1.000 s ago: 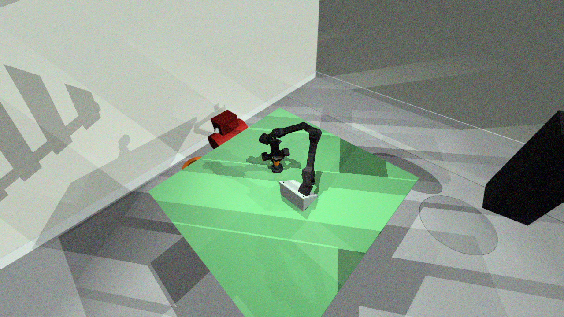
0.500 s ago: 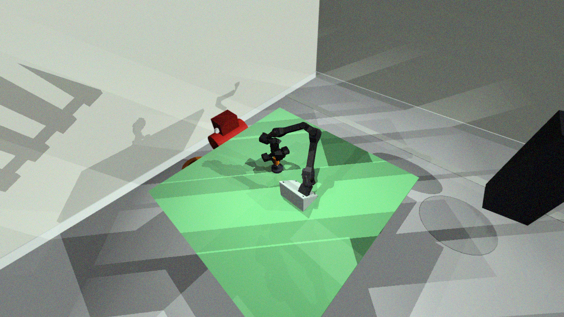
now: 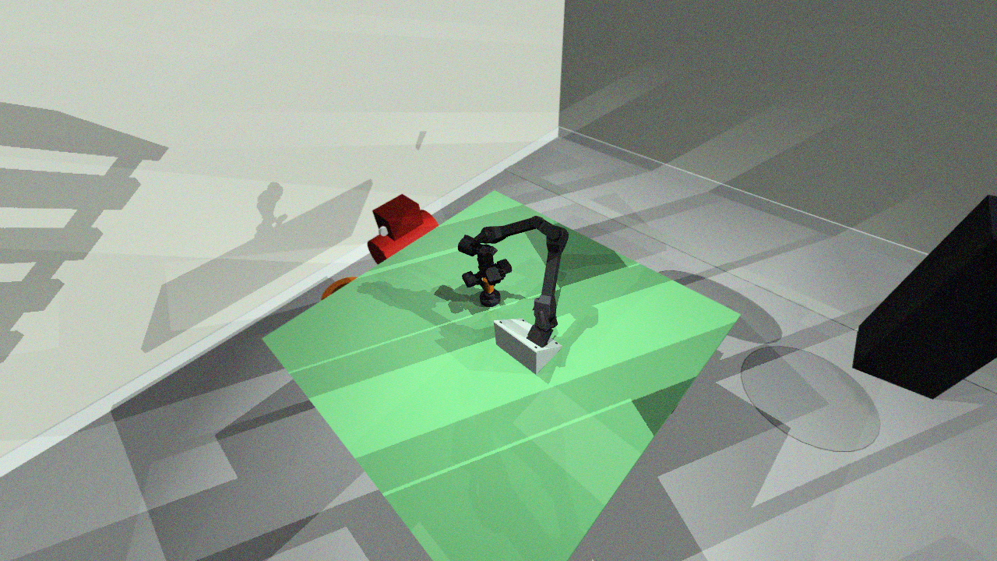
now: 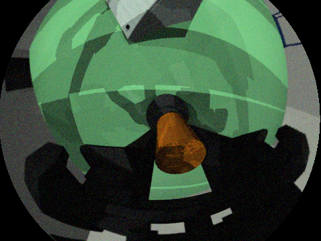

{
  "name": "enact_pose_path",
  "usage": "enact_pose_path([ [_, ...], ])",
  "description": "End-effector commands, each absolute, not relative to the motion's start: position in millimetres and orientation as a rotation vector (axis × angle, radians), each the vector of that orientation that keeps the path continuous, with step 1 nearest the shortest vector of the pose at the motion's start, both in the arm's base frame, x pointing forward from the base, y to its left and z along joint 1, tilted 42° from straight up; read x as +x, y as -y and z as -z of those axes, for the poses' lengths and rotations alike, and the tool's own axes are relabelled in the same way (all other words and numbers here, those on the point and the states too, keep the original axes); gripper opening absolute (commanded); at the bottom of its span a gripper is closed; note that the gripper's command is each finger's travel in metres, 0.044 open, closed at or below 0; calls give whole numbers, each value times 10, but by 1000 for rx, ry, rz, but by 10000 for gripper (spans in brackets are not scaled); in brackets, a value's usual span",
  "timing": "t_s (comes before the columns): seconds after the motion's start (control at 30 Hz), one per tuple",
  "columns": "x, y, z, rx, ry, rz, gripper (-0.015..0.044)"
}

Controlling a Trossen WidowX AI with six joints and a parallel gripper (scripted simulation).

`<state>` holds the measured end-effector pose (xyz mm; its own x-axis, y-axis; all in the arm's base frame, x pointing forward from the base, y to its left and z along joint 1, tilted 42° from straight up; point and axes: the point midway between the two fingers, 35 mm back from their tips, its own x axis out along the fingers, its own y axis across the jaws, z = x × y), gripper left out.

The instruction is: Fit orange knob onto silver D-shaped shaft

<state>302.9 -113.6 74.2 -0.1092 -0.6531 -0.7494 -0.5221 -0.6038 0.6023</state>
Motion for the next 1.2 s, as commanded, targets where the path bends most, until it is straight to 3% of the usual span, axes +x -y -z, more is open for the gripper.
enact_pose_path([
  [0.0,3013,1140,-732,2016,1334,1822,0],
  [0.7,3041,1127,-766,2016,1334,1822,0],
  [0.97,3048,1138,-773,1912,1100,1872,0],
  [1.17,3039,1142,-757,1908,1092,1873,0],
])
